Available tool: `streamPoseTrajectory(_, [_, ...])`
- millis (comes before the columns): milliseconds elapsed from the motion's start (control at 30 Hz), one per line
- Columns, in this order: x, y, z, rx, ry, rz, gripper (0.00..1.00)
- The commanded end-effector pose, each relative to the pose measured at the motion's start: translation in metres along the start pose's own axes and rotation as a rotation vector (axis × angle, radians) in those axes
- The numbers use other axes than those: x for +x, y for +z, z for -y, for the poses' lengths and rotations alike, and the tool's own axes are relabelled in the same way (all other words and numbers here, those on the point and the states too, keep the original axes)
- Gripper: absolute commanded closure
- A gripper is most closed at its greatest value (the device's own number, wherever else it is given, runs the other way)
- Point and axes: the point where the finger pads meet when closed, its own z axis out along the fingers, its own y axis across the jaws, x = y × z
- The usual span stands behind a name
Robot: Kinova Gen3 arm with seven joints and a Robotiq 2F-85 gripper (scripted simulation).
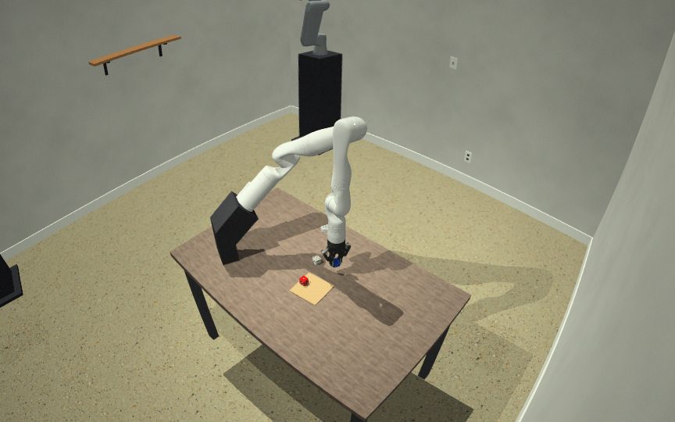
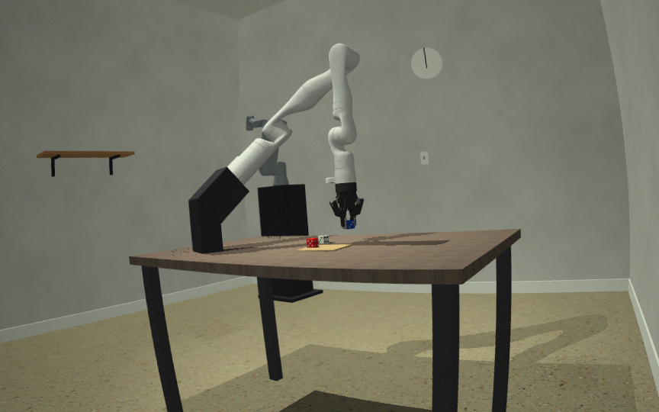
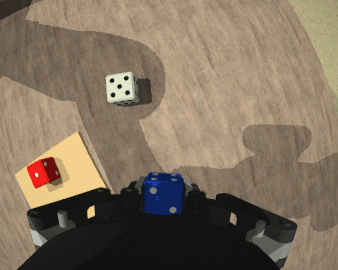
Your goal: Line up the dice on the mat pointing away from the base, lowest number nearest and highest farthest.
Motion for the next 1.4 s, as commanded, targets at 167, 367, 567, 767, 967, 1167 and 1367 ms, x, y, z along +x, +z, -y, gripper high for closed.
streamPoseTrajectory(167, [-0.004,-0.009,0.005,0.003,0.015,0.009,0.74])
streamPoseTrajectory(367, [-0.005,-0.014,0.004,0.002,0.015,0.011,0.74])
streamPoseTrajectory(567, [-0.004,-0.024,0.004,0.002,0.014,0.01,0.74])
streamPoseTrajectory(767, [-0.005,-0.035,0.004,0.002,0.014,0.01,0.74])
streamPoseTrajectory(967, [-0.005,-0.041,0.004,0.001,0.015,0.011,0.74])
streamPoseTrajectory(1167, [-0.005,-0.047,0.004,0.001,0.015,0.011,0.74])
streamPoseTrajectory(1367, [-0.005,-0.049,0.003,0.001,0.015,0.011,0.74])
